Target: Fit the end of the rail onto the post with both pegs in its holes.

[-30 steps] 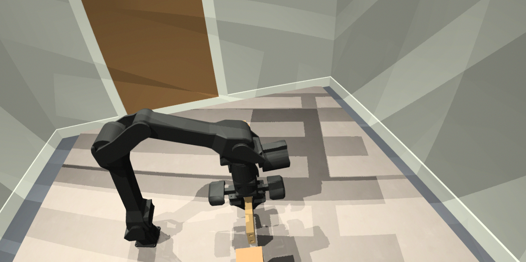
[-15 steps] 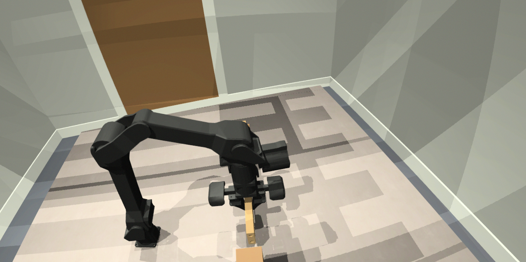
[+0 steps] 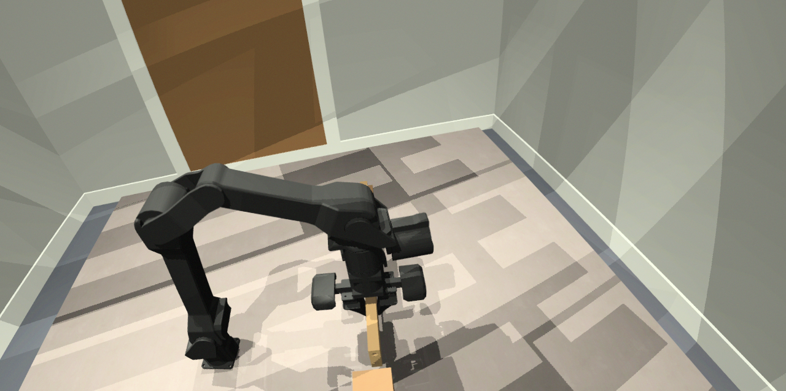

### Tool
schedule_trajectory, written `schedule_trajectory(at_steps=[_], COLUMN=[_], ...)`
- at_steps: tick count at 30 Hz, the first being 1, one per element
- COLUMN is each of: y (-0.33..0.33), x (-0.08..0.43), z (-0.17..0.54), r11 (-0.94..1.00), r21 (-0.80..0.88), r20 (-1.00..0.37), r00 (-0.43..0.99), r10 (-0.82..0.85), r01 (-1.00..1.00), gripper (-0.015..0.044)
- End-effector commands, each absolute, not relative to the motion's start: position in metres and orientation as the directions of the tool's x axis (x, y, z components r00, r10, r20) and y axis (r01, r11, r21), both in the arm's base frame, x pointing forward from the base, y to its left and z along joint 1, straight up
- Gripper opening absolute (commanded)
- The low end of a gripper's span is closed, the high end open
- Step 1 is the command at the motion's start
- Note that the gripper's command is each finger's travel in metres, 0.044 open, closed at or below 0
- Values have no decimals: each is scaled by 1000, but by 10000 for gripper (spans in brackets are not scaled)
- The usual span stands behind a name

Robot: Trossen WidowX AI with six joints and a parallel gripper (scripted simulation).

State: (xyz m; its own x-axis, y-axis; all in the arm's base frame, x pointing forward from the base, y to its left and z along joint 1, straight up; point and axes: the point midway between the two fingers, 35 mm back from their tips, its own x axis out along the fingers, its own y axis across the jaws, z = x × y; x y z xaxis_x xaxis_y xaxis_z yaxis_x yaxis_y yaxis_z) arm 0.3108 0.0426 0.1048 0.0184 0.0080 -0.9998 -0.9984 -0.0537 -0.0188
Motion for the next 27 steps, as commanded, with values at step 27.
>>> schedule_trajectory(at_steps=[27], y=[32], x=[312], z=[109], r11=[-54], r21=[-25], r20=[-1000], r00=[25], r10=[5], r01=[-998], gripper=[0])
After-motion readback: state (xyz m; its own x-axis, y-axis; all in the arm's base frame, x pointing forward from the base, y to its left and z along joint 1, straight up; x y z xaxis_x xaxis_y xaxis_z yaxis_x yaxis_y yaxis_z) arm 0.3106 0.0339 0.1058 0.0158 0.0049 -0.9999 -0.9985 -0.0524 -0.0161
